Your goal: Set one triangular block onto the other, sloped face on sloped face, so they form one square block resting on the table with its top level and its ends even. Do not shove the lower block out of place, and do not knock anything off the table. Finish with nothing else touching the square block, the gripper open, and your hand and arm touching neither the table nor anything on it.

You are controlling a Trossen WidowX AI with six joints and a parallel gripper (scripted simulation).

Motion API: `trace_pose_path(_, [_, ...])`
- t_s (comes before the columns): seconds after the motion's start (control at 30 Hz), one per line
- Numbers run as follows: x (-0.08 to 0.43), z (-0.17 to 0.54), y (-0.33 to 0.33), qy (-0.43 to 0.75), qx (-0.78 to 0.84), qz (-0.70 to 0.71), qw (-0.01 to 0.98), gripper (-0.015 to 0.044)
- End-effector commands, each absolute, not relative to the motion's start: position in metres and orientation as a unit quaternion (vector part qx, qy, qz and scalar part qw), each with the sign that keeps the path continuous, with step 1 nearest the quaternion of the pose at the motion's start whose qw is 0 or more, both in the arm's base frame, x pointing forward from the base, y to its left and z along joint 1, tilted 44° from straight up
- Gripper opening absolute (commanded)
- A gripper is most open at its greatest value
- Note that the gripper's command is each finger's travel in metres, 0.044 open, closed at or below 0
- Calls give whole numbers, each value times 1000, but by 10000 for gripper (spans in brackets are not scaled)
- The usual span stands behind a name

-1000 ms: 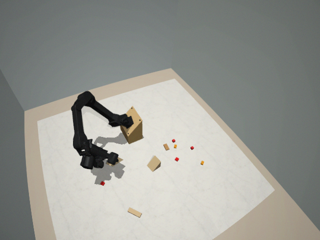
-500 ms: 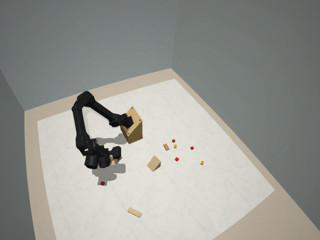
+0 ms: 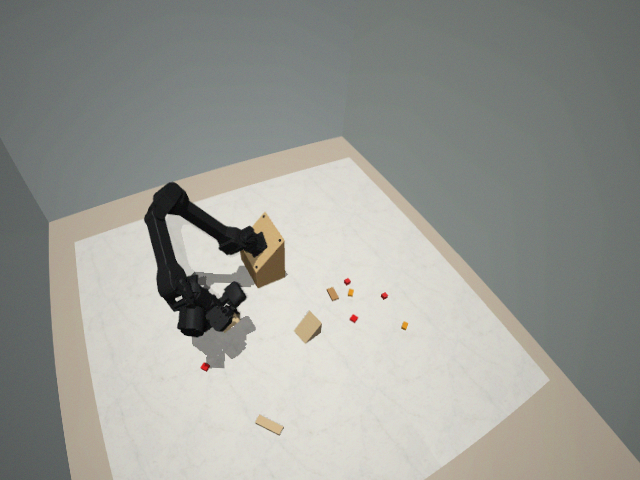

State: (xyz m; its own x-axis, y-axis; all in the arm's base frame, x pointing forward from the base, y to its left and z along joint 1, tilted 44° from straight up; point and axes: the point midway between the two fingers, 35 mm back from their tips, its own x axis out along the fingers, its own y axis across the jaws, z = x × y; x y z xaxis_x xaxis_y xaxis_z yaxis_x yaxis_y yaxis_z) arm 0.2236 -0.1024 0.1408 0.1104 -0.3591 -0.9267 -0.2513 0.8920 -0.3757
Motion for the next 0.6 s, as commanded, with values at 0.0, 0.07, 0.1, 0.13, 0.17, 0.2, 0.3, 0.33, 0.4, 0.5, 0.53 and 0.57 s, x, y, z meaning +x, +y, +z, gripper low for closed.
trace_pose_path(0.0, [224, 140, -101, 669, -292, 1, 684, 0])
trace_pose_path(0.07, [224, 140, -101, 669, -320, 17, 671, 0])
trace_pose_path(0.1, [224, 140, -101, 669, -333, 26, 664, 0])
trace_pose_path(0.13, [224, 140, -100, 669, -346, 34, 657, 0])
trace_pose_path(0.17, [224, 140, -100, 668, -360, 43, 650, 0])
trace_pose_path(0.2, [224, 140, -100, 668, -373, 51, 642, 0])
trace_pose_path(0.3, [225, 141, -99, 666, -411, 76, 618, 0])
trace_pose_path(0.33, [225, 141, -99, 665, -424, 84, 610, 0])
trace_pose_path(0.4, [225, 141, -99, 662, -448, 101, 592, 0])
trace_pose_path(0.5, [226, 142, -98, 658, -484, 125, 564, 0])
trace_pose_path(0.53, [226, 142, -98, 656, -495, 133, 554, 0])
trace_pose_path(0.57, [226, 142, -98, 654, -506, 141, 544, 0])
